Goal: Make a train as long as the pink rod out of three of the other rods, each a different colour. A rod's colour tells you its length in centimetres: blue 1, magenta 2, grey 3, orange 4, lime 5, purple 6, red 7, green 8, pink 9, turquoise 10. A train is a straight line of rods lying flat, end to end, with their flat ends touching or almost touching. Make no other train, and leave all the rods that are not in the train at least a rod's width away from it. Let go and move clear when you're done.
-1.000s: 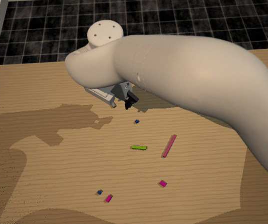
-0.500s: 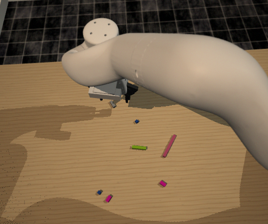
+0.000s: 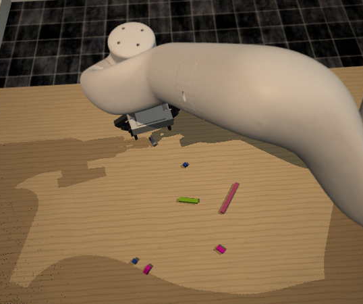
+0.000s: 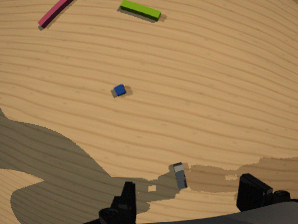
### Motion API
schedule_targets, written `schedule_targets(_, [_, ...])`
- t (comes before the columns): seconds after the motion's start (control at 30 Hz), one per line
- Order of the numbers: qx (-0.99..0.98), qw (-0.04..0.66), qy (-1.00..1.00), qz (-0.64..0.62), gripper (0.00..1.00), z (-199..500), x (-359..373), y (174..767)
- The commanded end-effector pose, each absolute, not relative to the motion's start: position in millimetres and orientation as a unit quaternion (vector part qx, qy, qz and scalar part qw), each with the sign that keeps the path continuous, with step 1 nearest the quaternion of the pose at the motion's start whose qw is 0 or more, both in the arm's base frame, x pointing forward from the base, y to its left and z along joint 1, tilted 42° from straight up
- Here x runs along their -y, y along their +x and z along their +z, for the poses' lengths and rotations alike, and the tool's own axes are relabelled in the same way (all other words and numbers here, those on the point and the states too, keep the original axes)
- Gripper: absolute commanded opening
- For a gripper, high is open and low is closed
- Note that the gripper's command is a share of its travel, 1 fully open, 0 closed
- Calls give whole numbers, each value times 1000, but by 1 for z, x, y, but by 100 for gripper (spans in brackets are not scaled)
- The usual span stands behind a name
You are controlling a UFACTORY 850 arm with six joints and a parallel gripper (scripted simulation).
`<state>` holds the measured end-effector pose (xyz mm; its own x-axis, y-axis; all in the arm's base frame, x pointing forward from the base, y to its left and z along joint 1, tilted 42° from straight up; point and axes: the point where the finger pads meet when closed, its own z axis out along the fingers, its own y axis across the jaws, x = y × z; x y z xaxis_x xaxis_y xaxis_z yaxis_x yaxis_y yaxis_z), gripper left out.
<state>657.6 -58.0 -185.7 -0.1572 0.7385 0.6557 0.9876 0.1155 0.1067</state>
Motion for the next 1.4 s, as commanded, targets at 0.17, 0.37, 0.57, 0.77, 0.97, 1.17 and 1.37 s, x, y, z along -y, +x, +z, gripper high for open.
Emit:
schedule_targets(0.17, [768, 198, -532, -297, 100, -190, 62, 662])
schedule_targets(0.37, [773, 195, -524, -299, 100, -190, 62, 662])
schedule_targets(0.57, [773, 195, -524, -299, 24, -190, 62, 662])
schedule_targets(0.77, [773, 195, -524, -299, 24, -190, 62, 662])
schedule_targets(0.97, [773, 195, -524, -299, 24, -190, 62, 662])
schedule_targets(1.17, [773, 195, -524, -299, 24, -190, 62, 662])
schedule_targets(1.37, [773, 195, -524, -299, 24, -190, 62, 662])
